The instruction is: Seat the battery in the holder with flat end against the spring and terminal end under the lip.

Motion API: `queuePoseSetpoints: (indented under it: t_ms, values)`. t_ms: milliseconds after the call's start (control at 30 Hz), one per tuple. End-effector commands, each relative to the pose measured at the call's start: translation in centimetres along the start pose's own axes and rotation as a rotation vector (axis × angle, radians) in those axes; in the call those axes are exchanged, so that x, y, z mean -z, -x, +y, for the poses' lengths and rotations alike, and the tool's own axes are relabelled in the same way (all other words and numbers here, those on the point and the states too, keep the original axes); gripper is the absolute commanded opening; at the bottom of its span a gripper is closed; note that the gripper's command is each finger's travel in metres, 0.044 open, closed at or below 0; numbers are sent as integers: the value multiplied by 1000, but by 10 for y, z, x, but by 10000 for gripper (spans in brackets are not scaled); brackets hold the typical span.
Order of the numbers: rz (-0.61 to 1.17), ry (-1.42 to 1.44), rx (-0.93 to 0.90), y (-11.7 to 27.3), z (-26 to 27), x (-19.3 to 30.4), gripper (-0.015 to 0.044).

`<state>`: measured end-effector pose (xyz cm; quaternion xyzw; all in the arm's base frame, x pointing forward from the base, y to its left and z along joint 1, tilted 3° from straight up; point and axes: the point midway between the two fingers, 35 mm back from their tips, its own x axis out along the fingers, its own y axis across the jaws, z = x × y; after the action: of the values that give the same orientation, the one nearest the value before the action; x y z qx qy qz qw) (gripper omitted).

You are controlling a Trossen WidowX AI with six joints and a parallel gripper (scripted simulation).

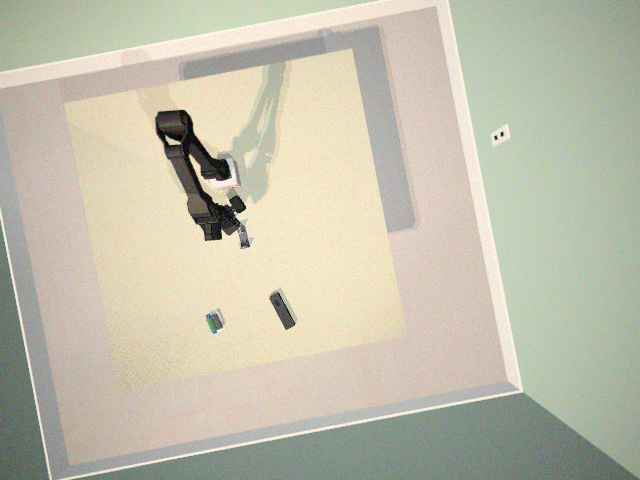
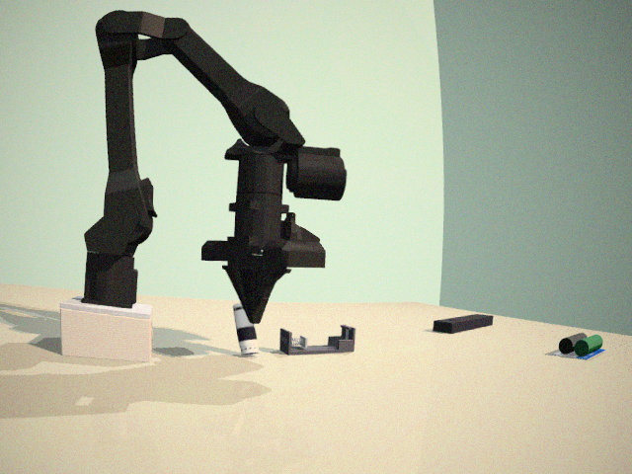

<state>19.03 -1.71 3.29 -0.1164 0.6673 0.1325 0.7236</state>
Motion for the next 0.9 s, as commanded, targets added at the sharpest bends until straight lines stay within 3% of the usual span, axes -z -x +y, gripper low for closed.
queuePoseSetpoints:
  t_ms: [0, 467, 867]
  values:
    - [9, -2, -5, -2, 8, 3, 0]
    - [5, 2, -7, 0, 22, 3, 0]
    - [8, -2, -7, 77, 23, 4, 0]
